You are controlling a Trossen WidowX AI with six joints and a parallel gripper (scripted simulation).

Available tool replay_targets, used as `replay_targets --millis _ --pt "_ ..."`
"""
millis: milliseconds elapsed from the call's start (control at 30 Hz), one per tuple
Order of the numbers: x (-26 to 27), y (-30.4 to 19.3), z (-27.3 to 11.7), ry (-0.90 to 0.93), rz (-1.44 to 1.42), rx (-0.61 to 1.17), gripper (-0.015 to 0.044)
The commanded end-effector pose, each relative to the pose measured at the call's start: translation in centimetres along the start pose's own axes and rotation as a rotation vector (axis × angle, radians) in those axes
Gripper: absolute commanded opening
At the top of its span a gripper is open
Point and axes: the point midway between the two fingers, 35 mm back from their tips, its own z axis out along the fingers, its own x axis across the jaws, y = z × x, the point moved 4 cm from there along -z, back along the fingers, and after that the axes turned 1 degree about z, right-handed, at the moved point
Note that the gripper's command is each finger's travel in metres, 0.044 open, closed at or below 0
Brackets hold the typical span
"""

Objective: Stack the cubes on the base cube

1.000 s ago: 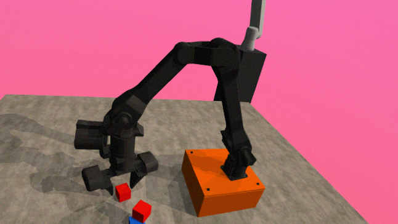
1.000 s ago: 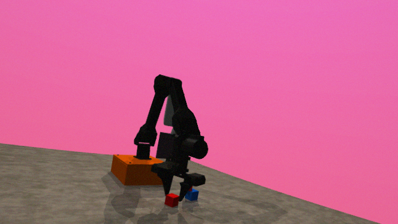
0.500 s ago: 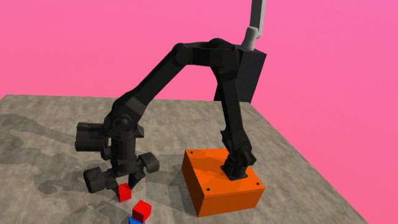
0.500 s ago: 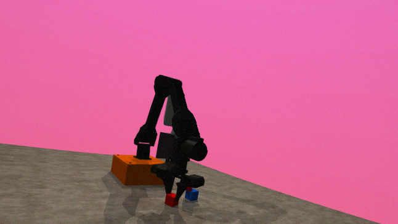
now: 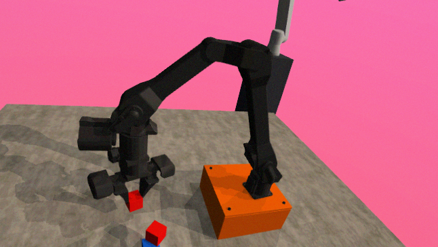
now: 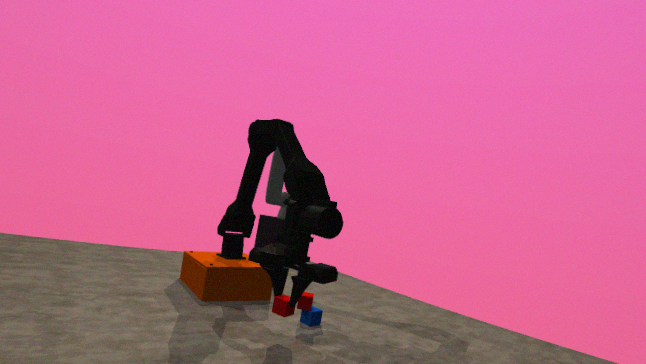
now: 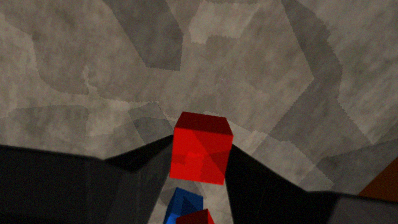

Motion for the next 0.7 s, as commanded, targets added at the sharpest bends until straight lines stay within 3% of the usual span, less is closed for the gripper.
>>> replay_targets --millis 0,667 --pt "0.1 0.1 -1.4 0.006 0.003 -0.007 0.0105" --pt "-0.1 -0.5 -6.3 0.006 -0.06 -0.007 0.0105"
